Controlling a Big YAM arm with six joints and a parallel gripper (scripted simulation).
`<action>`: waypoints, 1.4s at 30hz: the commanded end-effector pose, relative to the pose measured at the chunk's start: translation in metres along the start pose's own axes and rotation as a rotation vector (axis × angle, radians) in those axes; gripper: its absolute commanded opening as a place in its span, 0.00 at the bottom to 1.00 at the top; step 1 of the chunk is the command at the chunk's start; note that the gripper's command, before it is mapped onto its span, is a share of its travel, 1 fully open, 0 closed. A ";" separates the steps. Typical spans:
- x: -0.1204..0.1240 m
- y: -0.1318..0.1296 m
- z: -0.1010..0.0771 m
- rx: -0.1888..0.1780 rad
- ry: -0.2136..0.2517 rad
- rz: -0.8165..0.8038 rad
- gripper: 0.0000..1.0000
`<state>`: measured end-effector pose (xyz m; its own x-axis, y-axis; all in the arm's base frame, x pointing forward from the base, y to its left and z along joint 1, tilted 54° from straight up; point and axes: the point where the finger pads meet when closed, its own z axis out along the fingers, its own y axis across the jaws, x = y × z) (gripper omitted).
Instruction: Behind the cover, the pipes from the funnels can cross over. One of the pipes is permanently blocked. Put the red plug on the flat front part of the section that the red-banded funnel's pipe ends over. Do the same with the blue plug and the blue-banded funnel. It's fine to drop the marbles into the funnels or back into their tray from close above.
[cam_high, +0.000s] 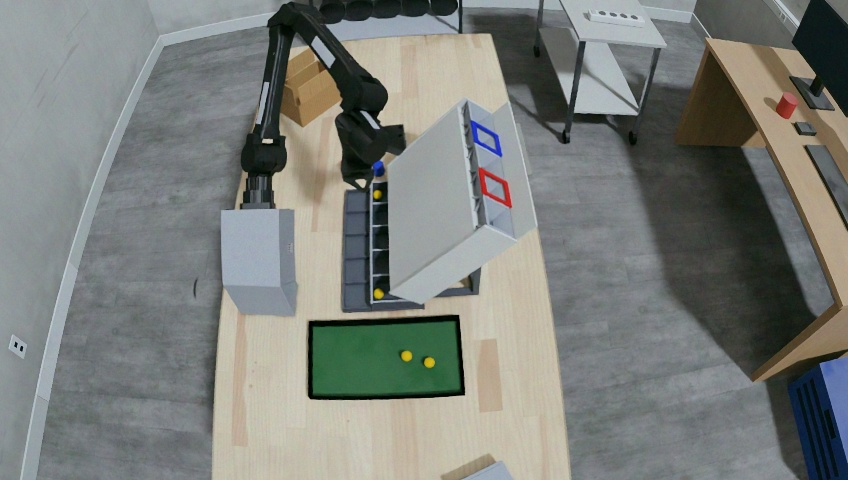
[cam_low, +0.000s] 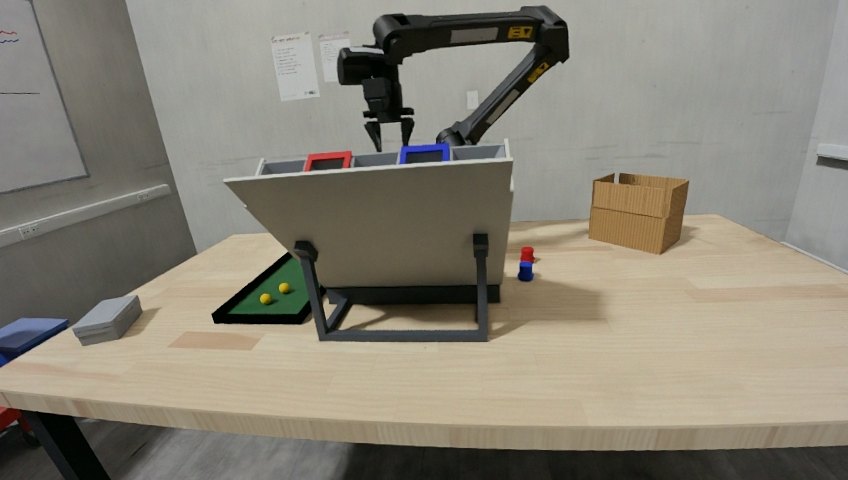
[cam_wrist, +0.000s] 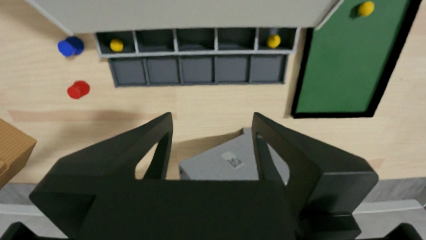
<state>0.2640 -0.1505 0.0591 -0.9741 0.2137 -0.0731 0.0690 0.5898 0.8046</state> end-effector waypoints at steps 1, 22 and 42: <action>0.003 0.015 0.003 0.009 0.025 -0.030 0.59; 0.007 0.012 0.003 0.014 0.024 -0.017 0.59; 0.012 0.016 0.008 0.005 0.039 -0.013 0.80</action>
<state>0.2519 -0.1260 0.0652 -0.9845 0.1693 -0.0457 0.0631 0.5850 0.8086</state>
